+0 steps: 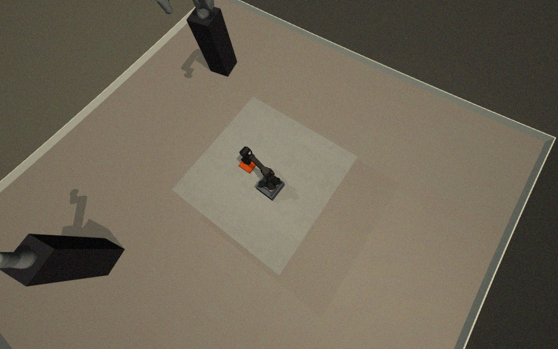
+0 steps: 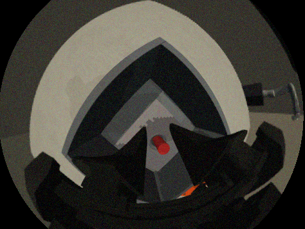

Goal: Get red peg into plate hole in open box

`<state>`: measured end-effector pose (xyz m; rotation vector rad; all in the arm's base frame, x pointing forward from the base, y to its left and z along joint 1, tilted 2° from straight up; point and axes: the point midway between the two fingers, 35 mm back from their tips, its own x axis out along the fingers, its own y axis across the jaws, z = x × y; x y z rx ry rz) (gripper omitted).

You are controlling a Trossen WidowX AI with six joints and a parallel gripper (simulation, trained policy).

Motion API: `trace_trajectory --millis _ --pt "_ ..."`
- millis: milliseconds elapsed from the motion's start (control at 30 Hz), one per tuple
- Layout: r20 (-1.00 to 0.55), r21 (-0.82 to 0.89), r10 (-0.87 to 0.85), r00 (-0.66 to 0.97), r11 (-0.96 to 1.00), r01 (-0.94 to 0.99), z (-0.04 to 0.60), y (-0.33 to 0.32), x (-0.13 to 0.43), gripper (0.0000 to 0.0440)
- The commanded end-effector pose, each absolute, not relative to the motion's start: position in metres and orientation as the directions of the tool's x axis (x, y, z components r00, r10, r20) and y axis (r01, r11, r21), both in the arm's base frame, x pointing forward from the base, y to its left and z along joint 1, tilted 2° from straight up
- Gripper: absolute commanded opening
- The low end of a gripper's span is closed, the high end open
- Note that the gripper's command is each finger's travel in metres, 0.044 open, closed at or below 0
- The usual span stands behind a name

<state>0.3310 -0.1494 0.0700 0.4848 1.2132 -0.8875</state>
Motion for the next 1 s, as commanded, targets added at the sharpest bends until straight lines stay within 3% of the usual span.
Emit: trace_trajectory --millis 0,267,967 --pt "-0.948 -0.116 -0.304 0.096 0.610 0.784 0.067 -0.152 0.339 0.0223" --pt "-0.960 -0.055 -0.241 0.140 0.656 0.753 0.078 -0.148 0.366 0.0433" --pt "-0.951 0.097 -0.126 0.283 0.746 0.659 0.128 -0.128 0.430 0.0440"
